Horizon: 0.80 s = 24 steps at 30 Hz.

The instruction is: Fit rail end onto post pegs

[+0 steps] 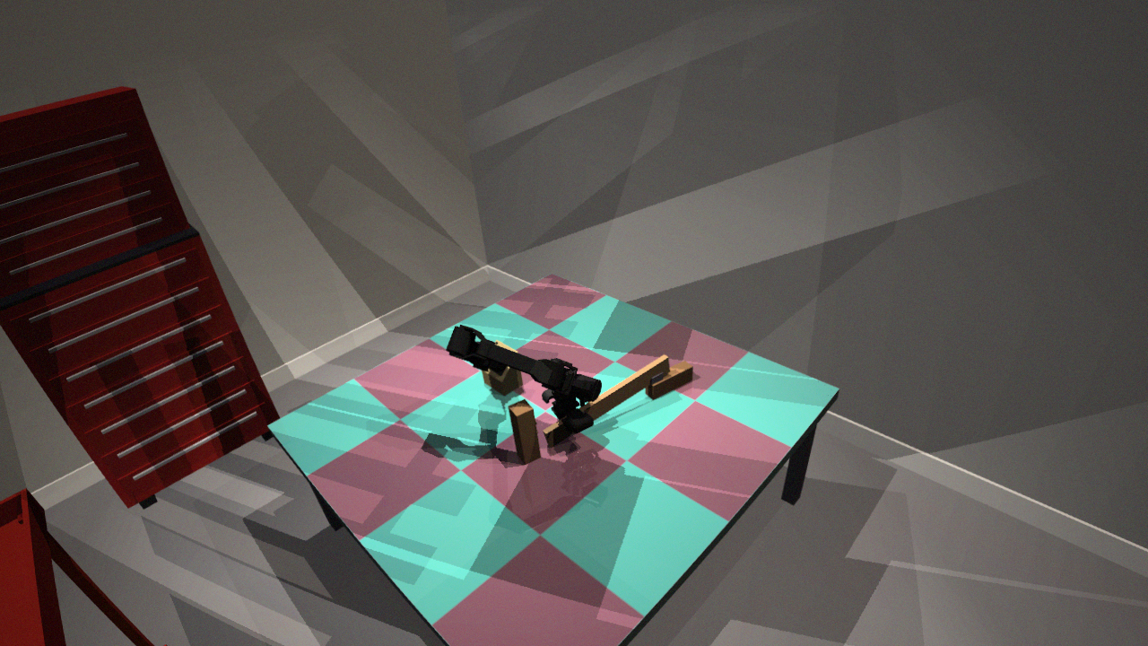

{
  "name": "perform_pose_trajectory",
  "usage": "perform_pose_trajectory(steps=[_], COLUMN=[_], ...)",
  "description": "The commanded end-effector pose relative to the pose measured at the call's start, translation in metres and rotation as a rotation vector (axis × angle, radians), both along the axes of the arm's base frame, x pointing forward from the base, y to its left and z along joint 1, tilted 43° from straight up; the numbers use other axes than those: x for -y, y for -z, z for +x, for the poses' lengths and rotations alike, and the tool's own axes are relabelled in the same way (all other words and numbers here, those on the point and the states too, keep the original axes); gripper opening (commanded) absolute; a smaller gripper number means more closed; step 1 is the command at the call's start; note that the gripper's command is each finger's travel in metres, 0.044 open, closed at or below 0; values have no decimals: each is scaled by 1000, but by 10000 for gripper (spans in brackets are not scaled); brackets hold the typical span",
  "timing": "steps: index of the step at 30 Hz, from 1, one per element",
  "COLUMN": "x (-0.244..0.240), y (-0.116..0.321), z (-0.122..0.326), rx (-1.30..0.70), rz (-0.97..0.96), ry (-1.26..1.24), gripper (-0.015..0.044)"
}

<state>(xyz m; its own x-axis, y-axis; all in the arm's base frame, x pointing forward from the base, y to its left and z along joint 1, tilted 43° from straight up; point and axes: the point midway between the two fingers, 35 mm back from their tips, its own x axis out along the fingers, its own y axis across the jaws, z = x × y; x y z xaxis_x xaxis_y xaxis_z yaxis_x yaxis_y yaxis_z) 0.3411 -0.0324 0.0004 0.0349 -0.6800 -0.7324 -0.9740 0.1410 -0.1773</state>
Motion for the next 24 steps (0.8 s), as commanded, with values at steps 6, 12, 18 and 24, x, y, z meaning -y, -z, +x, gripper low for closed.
perform_pose_trajectory(steps=[6, 12, 18, 24], x=[1, 0, -3, -5], y=[0, 0, -2, -5], z=[0, 0, 0, 0], rx=[-1, -1, -1, -1], rz=[-4, -4, -4, -3], ry=[-2, -2, -2, -2], gripper=[0, 0, 0, 0])
